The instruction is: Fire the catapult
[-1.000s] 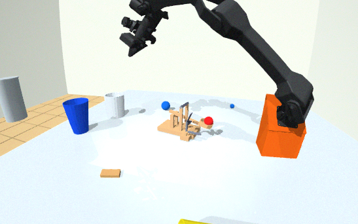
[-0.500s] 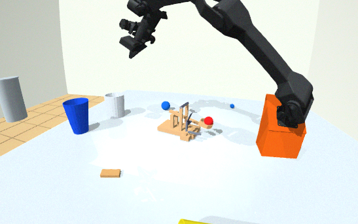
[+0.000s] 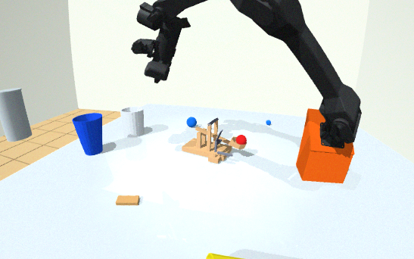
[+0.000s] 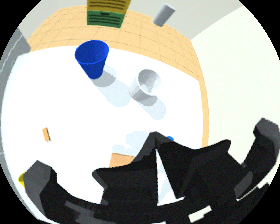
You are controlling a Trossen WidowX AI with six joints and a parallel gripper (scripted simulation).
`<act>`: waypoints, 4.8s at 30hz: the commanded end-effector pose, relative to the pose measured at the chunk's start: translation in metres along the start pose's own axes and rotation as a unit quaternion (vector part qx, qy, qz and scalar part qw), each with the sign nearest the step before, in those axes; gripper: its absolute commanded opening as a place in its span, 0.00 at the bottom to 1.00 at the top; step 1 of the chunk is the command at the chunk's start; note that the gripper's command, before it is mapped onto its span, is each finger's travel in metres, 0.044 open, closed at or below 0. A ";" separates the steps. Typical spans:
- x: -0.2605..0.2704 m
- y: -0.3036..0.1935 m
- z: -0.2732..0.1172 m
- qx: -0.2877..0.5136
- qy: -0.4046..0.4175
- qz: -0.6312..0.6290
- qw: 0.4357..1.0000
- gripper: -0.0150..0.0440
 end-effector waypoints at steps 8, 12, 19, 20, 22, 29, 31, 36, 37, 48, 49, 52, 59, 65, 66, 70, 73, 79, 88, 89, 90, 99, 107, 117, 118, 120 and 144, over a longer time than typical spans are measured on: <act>0.055 -0.008 0.000 0.081 0.011 -0.124 0.989 0.25; 0.076 -0.013 -0.001 0.109 0.018 -0.170 0.979 0.25; 0.111 -0.026 -0.005 0.158 0.036 -0.254 0.954 0.25; 0.116 -0.028 -0.005 0.165 0.039 -0.266 0.949 0.25; 0.127 -0.033 -0.007 0.179 0.045 -0.292 0.938 0.25; 0.162 -0.052 -0.013 0.228 0.071 -0.379 0.894 0.25; 0.171 -0.059 -0.015 0.241 0.080 -0.403 0.879 0.25; 0.194 -0.076 -0.020 0.272 0.103 -0.462 0.838 0.25; 0.199 -0.080 -0.021 0.278 0.108 -0.473 0.829 0.25; 0.225 -0.106 -0.029 0.315 0.142 -0.544 0.764 0.25; 0.225 -0.106 -0.029 0.315 0.142 -0.544 0.764 0.25; 0.226 -0.106 -0.027 0.315 0.142 -0.544 0.765 0.25; 0.230 -0.106 -0.016 0.314 0.142 -0.545 0.765 0.25; 0.234 -0.107 -0.007 0.314 0.142 -0.545 0.765 0.25; 0.235 -0.107 -0.006 0.314 0.142 -0.545 0.765 0.25; 0.238 -0.108 0.000 0.314 0.142 -0.545 0.765 0.25; 0.240 -0.109 0.005 0.314 0.142 -0.545 0.765 0.25; 0.244 -0.110 0.013 0.314 0.142 -0.545 0.765 0.25; 0.251 -0.113 0.026 0.313 0.142 -0.545 0.765 0.25; 0.252 -0.113 0.028 0.313 0.142 -0.545 0.765 0.25; 0.253 -0.114 0.029 0.313 0.142 -0.545 0.765 0.25; 0.260 -0.117 0.042 0.313 0.143 -0.545 0.765 0.25; 0.267 -0.121 0.052 0.313 0.143 -0.544 0.765 0.25; 0.280 -0.128 0.075 0.313 0.144 -0.544 0.765 0.25; 0.281 -0.128 0.077 0.313 0.144 -0.544 0.765 0.25; 0.281 -0.128 0.077 0.313 0.144 -0.544 0.765 0.25; 0.217 -0.041 -0.019 0.257 0.101 -0.478 0.834 0.74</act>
Point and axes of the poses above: the point midway between the two fingers, 35 mm back from their tips, its own z axis out along the fingers, its own x axis across the jaws, y = z × x, the point moved 9 cm from there along -z, back along the fingers, and after that the axes turned 14 degrees about -z, right-handed, at the moved point
